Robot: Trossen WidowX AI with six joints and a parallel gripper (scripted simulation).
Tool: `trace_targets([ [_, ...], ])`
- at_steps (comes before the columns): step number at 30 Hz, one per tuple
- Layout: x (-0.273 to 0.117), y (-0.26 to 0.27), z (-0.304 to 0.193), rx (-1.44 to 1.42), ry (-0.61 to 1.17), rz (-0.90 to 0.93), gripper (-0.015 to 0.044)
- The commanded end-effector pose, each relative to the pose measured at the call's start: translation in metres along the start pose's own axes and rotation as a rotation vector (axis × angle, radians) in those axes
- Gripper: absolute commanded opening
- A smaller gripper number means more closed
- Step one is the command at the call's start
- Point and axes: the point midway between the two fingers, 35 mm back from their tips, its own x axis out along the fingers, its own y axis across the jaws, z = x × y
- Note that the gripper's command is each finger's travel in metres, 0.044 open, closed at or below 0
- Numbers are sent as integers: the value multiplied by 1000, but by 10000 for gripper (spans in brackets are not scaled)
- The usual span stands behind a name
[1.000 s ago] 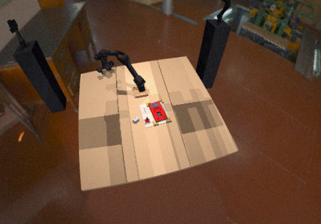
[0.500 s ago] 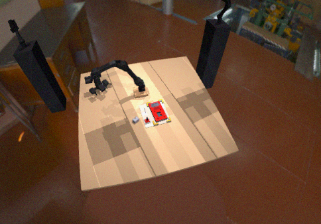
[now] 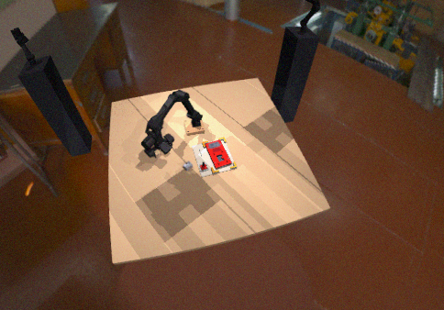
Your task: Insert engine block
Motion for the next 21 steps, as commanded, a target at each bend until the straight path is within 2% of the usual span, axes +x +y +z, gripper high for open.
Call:
trace_targets([
  [1,2,28,58,9,-7,9,440],
  [7,2,85,135,18,-15,16,440],
  [14,4,87,137,19,-15,16,440],
  [18,34,88,137,19,-15,16,440],
  [21,36,88,137,19,-15,16,440],
])
